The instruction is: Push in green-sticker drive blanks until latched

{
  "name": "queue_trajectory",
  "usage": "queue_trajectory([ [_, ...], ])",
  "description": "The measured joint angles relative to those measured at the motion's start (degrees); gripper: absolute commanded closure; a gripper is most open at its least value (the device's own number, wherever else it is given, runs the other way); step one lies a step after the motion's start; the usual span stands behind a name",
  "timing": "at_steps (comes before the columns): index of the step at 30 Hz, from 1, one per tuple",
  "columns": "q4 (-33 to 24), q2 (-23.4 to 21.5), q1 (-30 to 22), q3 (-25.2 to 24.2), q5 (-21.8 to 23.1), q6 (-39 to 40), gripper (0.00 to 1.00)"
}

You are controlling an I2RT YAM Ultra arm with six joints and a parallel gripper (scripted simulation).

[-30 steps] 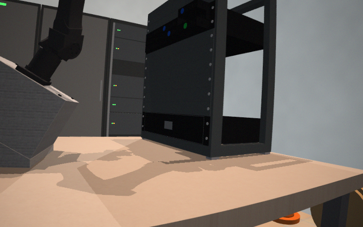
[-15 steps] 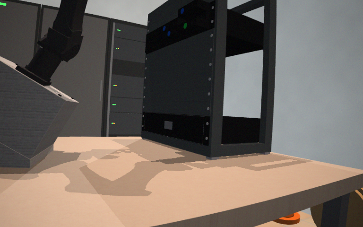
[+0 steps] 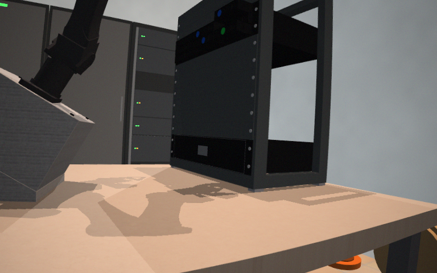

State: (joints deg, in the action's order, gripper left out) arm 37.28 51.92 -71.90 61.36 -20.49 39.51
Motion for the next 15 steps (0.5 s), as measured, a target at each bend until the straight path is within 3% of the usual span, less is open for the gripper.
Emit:
queue_trajectory([
  [7, 0.9, -1.8, -2.6, -9.7, -1.3, 2.5, 0.0],
  [15, 2.7, -4.3, -4.6, -17.2, -2.4, 4.7, 0.0],
])
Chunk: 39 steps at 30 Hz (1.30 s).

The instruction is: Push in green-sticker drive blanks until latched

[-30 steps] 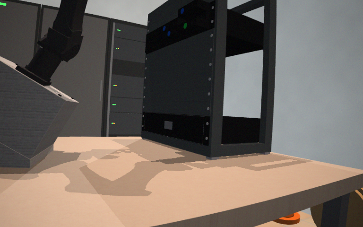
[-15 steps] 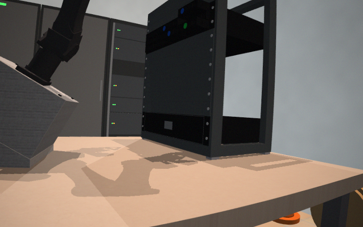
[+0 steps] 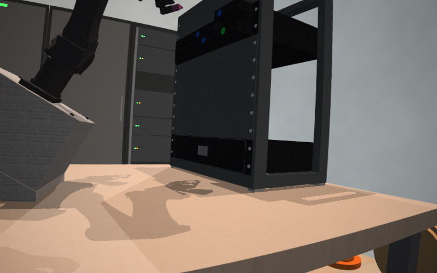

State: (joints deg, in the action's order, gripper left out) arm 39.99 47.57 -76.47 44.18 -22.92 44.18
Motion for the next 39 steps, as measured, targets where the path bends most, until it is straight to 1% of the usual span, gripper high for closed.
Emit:
queue_trajectory([
  [8, 2.2, -5.0, 0.0, -9.5, -2.2, 2.5, 0.0],
  [14, 3.8, -7.6, 0.5, -13.7, -3.6, 3.7, 0.0],
  [26, 8.2, -14.1, 5.8, -24.9, -8.5, 5.2, 0.0],
  [30, 9.2, -15.2, 6.8, -26.7, -9.5, 5.5, 0.0],
  [39, 12.0, -18.9, 10.2, -33.1, -12.3, 6.2, 0.0],
])
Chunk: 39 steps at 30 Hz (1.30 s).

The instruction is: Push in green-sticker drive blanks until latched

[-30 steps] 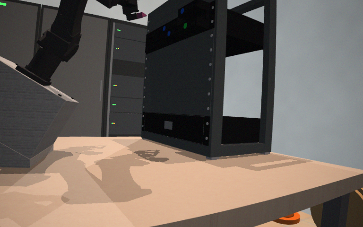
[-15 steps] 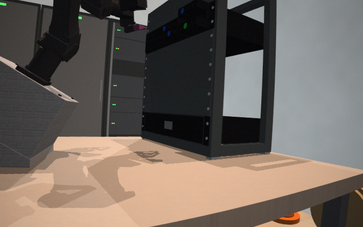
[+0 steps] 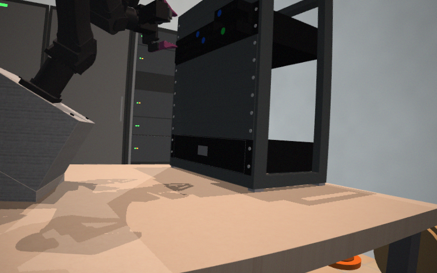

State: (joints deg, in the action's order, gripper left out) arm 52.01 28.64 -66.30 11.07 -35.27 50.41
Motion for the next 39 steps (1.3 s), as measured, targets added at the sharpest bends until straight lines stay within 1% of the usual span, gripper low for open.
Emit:
queue_trajectory([
  [5, 1.2, -1.4, 1.1, -2.6, -1.6, 0.2, 0.0],
  [9, 2.3, -1.8, 1.2, -2.6, -2.8, -0.3, 0.0],
  [14, 3.8, -2.5, 3.0, -3.8, -4.9, -1.3, 0.0],
  [21, 4.8, -4.5, 4.9, -4.3, -7.8, -2.7, 0.0],
  [27, 5.1, -5.6, 5.6, -4.3, -9.4, -3.5, 0.0],
  [39, 5.7, -7.1, 4.2, -6.4, -10.8, -2.5, 0.0],
])
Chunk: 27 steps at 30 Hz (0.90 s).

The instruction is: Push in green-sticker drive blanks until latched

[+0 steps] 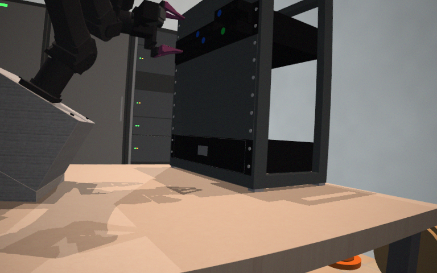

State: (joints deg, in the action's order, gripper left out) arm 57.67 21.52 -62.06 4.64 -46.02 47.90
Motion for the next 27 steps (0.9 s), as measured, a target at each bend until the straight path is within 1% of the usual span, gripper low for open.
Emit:
queue_trajectory([
  [27, 0.5, -0.5, -1.0, -0.9, -0.5, 0.7, 0.0],
])
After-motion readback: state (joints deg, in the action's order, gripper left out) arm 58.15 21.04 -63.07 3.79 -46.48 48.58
